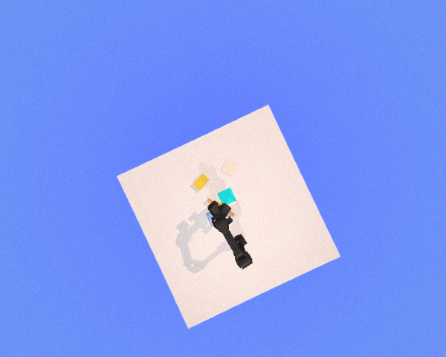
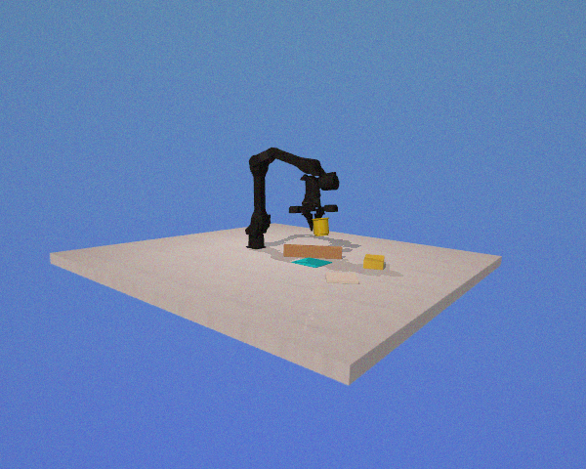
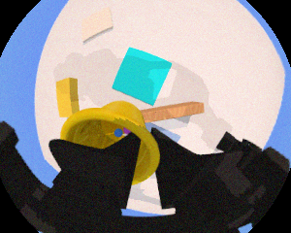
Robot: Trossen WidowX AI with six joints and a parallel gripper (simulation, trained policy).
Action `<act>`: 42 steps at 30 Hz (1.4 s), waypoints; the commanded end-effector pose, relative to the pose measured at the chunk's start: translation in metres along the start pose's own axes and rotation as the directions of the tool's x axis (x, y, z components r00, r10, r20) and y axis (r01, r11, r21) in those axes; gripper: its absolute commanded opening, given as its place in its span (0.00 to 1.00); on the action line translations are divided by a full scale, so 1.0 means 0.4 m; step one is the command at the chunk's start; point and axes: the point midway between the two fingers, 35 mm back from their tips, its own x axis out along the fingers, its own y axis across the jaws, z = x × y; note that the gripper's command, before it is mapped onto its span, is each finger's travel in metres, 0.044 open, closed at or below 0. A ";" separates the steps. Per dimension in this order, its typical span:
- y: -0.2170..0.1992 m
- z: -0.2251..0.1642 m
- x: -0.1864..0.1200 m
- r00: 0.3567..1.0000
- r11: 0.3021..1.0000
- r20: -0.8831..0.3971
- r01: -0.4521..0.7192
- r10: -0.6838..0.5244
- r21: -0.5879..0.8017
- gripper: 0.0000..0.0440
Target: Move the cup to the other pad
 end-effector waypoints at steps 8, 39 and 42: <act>0.039 0.087 0.031 0.998 0.996 0.046 -0.056 0.053 0.064 0.00; 0.023 0.189 0.183 0.991 0.982 0.091 -0.110 0.096 0.157 0.37; 0.024 0.197 0.175 0.989 0.979 0.094 -0.128 0.114 0.161 0.39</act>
